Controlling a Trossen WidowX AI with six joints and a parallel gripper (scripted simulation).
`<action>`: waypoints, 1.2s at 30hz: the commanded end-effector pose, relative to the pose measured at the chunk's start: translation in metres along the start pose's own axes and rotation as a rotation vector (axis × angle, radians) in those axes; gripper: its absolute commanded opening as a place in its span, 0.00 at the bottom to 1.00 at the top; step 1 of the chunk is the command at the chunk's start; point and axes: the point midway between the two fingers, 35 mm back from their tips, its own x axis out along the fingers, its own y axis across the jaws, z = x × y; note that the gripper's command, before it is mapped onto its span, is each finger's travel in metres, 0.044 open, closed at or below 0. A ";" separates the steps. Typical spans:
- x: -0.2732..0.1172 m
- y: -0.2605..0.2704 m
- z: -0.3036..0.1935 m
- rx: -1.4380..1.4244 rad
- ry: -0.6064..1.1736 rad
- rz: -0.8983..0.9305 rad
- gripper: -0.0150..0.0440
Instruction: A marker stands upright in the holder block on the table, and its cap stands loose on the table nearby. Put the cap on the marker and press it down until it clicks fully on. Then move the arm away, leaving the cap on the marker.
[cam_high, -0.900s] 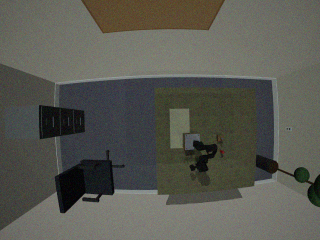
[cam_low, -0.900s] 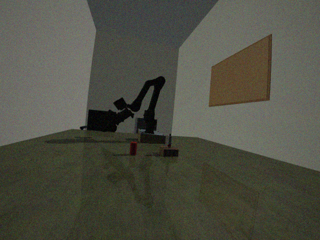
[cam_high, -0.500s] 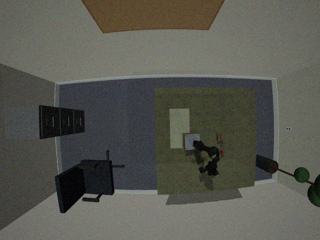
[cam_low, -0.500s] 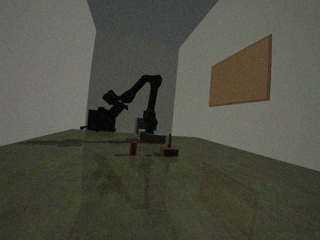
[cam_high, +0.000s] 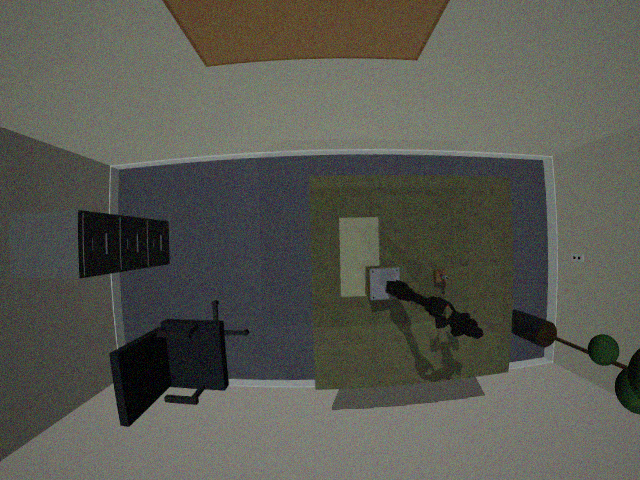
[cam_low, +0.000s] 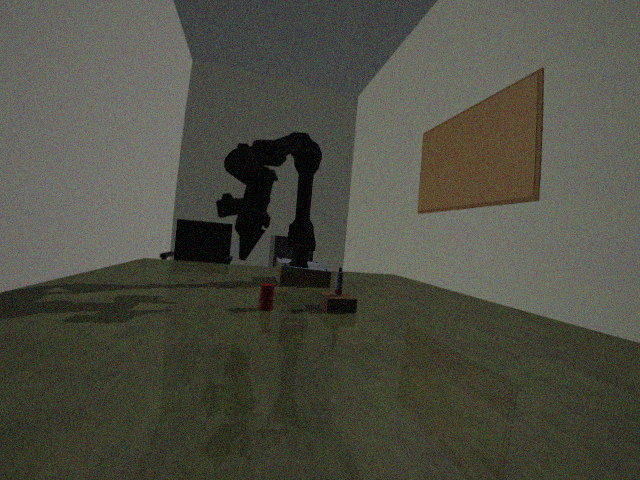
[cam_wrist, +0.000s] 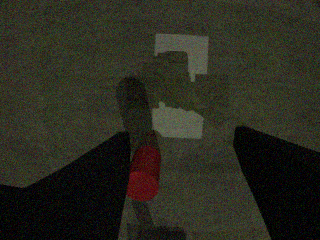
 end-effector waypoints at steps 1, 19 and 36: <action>-0.021 0.030 -0.047 0.051 0.124 -0.067 0.67; 0.015 0.032 -0.058 0.061 0.143 -0.084 0.67; 0.044 0.030 -0.061 0.061 0.143 -0.084 0.67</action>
